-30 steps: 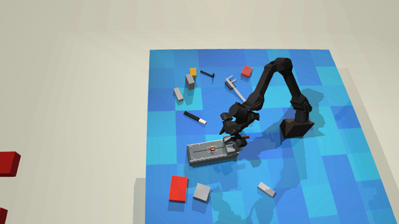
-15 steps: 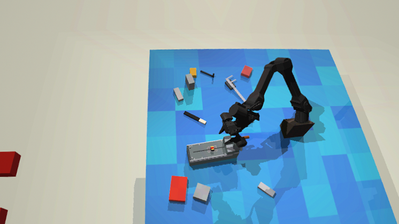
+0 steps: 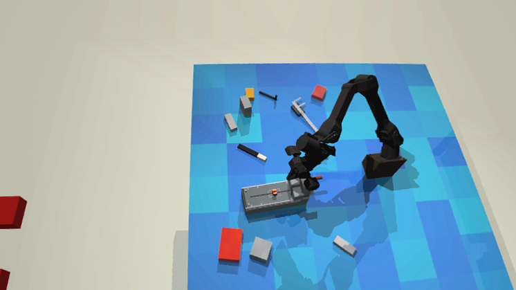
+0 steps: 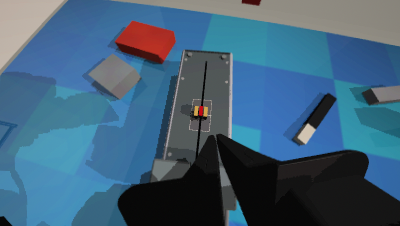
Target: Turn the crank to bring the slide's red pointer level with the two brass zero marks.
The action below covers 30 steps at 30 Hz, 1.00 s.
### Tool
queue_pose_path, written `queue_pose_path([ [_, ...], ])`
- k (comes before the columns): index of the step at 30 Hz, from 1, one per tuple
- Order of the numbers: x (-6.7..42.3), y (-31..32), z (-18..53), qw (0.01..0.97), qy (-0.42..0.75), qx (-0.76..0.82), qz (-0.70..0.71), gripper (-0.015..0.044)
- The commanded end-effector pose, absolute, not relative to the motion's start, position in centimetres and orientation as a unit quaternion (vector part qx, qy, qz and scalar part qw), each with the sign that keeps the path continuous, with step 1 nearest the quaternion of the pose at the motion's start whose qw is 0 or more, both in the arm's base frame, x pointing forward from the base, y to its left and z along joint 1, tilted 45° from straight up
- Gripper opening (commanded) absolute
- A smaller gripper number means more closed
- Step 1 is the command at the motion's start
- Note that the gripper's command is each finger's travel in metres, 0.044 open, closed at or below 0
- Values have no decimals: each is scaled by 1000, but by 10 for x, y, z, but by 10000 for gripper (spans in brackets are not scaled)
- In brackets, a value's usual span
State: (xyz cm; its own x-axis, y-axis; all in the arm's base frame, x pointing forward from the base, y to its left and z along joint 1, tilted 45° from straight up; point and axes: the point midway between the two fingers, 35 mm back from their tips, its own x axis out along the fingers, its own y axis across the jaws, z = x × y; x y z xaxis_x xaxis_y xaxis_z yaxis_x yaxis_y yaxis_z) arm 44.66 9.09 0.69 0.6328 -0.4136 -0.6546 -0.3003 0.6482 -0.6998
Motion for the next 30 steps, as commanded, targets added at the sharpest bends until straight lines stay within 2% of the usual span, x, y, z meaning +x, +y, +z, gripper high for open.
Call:
queue_pose_path([
  [1, 447, 91, 7, 801, 427, -418, -36, 0],
  [13, 447, 91, 7, 801, 427, -418, -35, 0],
  [30, 447, 91, 7, 801, 427, -418, -35, 440],
])
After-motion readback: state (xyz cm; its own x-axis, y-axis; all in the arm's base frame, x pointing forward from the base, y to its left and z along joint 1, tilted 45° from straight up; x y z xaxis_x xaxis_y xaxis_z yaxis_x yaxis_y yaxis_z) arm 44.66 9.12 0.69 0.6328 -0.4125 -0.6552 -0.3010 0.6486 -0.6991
